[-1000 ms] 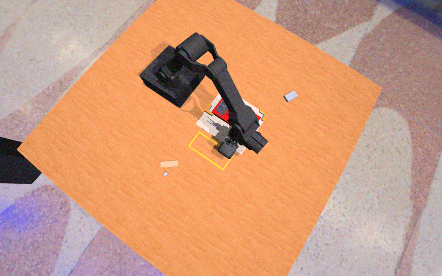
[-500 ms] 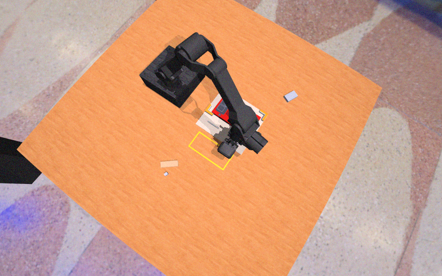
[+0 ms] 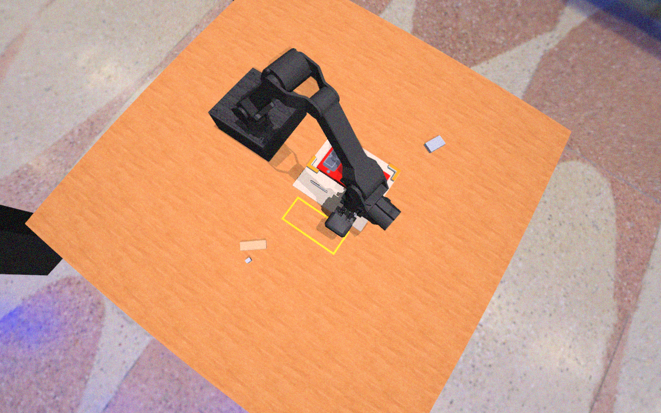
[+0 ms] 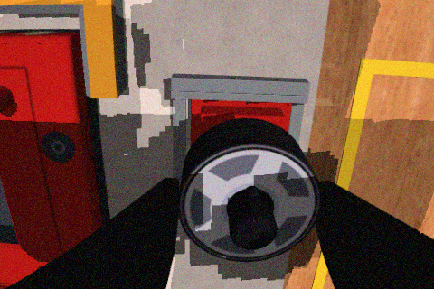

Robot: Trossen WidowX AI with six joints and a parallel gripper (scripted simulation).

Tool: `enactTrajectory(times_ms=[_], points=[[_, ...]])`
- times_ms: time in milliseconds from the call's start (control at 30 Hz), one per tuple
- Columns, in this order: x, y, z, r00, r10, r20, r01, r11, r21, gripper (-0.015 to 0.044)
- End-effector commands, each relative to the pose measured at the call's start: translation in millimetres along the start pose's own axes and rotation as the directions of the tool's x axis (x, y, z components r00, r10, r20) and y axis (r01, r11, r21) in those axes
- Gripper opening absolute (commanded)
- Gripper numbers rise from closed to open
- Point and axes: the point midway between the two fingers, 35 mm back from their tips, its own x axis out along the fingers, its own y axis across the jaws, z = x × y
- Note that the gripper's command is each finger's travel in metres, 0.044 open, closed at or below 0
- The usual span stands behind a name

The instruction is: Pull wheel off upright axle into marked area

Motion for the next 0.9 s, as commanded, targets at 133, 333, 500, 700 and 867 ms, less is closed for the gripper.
enactTrajectory(times_ms=[133, 333, 500, 700, 867], points=[[-7.5, 0.1, 1.8, 1.000, 0.000, 0.011, 0.000, 1.000, -0.001, 0.0000], [-9.4, 0.1, 1.8, 1.000, 0.000, 0.011, 0.000, 1.000, -0.001, 0.0000], [-11.1, 0.1, 1.8, 1.000, 0.001, 0.011, -0.001, 1.000, 0.000, 0.0000], [-13.1, 0.0, 1.8, 1.000, 0.001, 0.012, -0.001, 1.000, 0.000, 0.0000], [-14.7, 0.0, 1.8, 1.000, 0.001, 0.012, -0.001, 1.000, 0.000, 0.0000]])
